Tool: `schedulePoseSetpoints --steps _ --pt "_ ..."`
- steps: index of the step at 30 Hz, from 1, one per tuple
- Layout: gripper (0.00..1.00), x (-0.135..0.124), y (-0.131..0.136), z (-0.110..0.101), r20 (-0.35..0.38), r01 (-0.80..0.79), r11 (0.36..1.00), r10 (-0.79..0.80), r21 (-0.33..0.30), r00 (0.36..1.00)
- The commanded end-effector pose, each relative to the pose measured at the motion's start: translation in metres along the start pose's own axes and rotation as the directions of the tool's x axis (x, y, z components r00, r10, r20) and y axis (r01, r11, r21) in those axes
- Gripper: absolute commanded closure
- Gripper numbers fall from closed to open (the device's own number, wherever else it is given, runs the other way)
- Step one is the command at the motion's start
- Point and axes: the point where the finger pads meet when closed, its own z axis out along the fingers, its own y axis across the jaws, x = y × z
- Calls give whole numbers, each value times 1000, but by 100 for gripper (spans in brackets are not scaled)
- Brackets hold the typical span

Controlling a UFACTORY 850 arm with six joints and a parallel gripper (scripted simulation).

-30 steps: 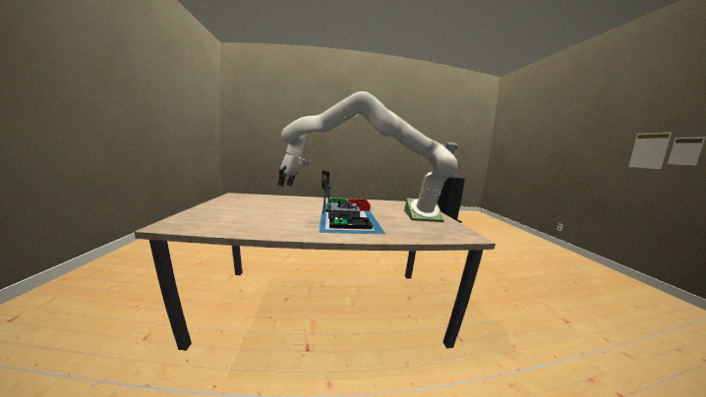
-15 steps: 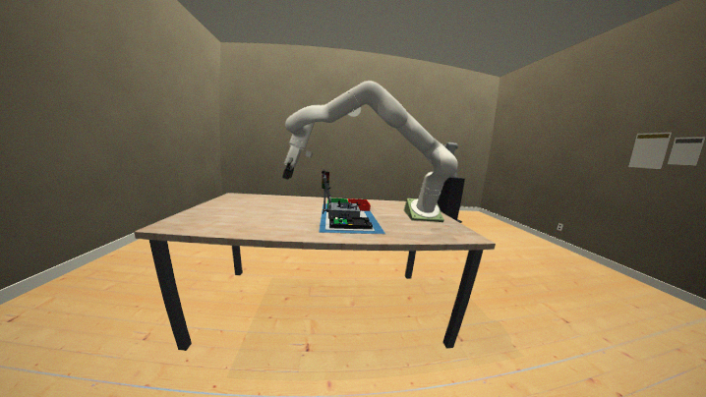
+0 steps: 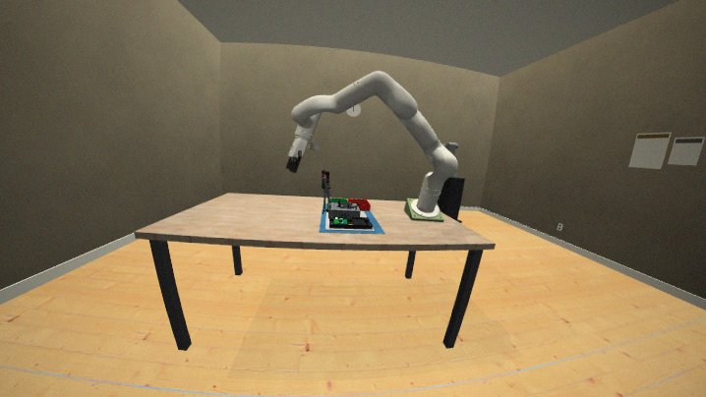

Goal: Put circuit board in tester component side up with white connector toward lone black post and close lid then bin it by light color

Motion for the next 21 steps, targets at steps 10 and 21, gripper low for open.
schedulePoseSetpoints --steps 10,21 --pt "0 37 20 -35 -35 303 953 -304 -26 952" --pt "0 89 35 -64 -90 539 837 -546 -90 833"
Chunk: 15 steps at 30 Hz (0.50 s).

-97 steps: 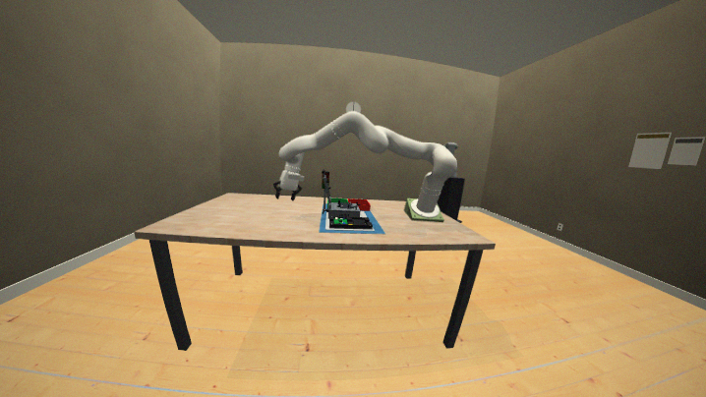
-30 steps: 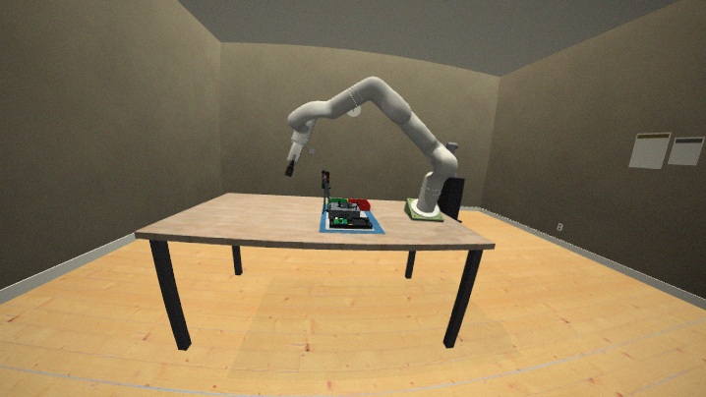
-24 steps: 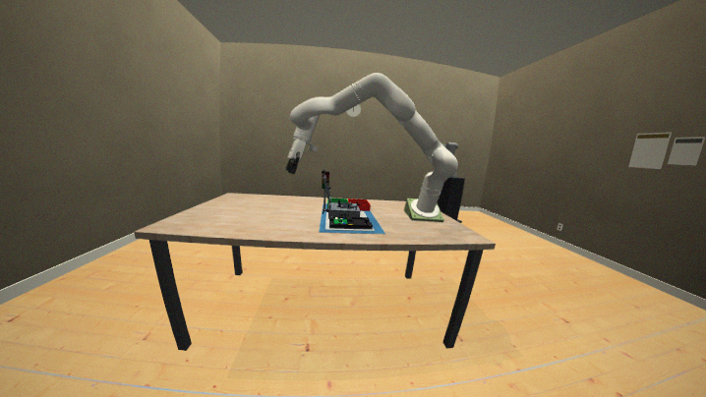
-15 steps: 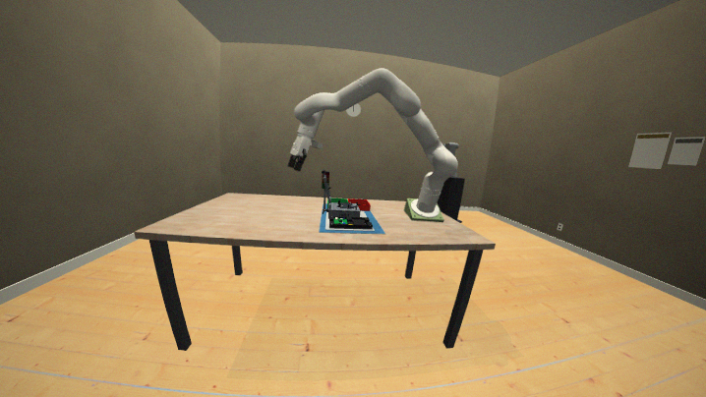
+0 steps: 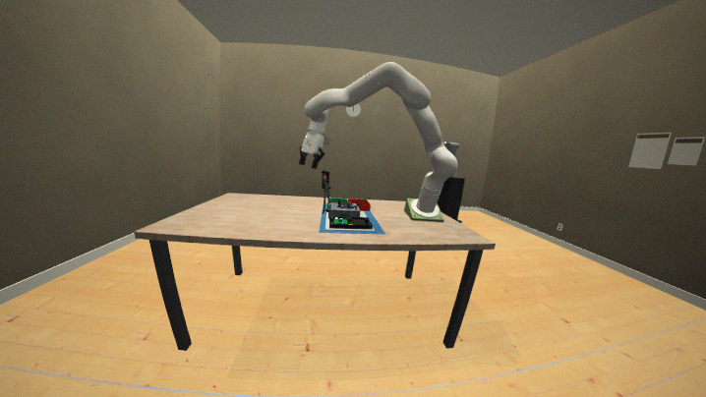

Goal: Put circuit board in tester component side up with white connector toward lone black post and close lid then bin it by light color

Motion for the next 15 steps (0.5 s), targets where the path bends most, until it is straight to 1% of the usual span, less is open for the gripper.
schedulePoseSetpoints --steps 1,3,8,13,15 --pt "0 25 23 -16 -27 162 986 -163 -27 986" --pt "0 27 24 -17 -28 170 985 -171 -29 985" --pt "0 54 48 -29 -54 321 944 -326 -75 944" --pt "0 60 53 -32 -57 349 933 -355 -84 933" --pt "0 69 62 -36 -62 398 911 -406 -102 912"
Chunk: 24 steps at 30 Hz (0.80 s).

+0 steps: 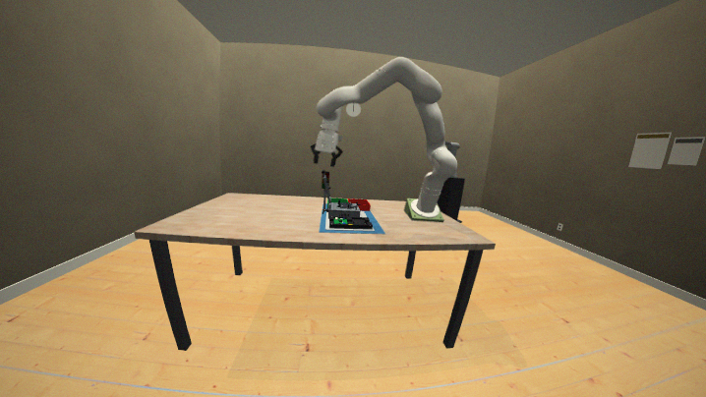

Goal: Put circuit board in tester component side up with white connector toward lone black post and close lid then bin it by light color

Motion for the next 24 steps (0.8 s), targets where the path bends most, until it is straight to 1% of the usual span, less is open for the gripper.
schedulePoseSetpoints --steps 1,7,12,24 --pt "0 12 22 -7 -10 107 994 -107 -20 994" --pt "0 28 51 -14 -23 233 971 -235 -61 972" --pt "0 38 68 -17 -26 305 948 -308 -86 951" --pt "0 47 84 -20 -25 372 922 -377 -111 926"
